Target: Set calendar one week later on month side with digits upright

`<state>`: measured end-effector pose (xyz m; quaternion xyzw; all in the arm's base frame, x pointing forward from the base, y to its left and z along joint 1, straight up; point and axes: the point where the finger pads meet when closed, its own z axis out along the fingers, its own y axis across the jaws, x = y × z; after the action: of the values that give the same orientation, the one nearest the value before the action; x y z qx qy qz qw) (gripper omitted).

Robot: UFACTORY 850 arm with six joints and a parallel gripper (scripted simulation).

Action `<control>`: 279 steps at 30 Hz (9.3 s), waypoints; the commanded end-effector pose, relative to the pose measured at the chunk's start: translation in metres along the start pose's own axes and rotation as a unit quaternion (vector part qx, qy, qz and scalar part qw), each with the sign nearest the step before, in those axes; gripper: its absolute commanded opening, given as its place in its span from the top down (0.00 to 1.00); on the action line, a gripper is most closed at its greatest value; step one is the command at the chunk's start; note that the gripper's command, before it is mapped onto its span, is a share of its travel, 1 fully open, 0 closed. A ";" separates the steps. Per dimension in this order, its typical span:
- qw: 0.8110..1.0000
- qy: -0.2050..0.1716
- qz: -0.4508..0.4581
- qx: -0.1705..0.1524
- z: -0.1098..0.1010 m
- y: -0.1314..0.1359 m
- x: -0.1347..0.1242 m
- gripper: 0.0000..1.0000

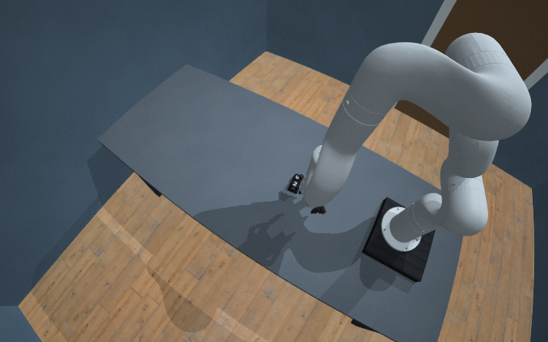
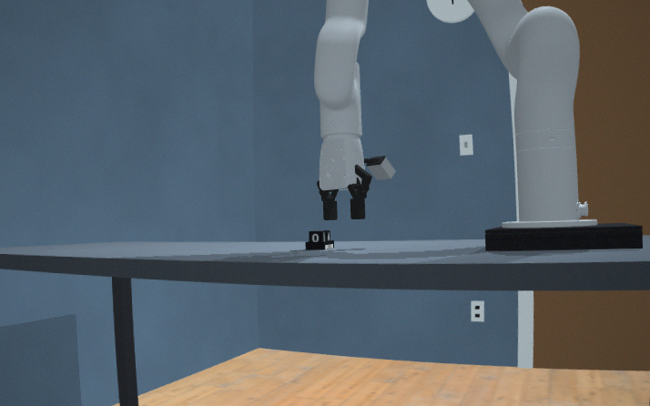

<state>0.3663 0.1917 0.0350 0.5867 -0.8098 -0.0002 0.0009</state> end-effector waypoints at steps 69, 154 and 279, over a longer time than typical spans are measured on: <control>1.000 -0.001 0.000 0.000 -0.009 -0.006 0.018 0.00; 0.910 -0.001 0.414 0.000 -0.001 -0.062 -0.042 0.00; 0.707 -0.001 0.707 0.000 0.006 -0.116 -0.101 0.00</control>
<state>0.5074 0.2507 0.0276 -0.1577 -0.9875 0.0003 0.0012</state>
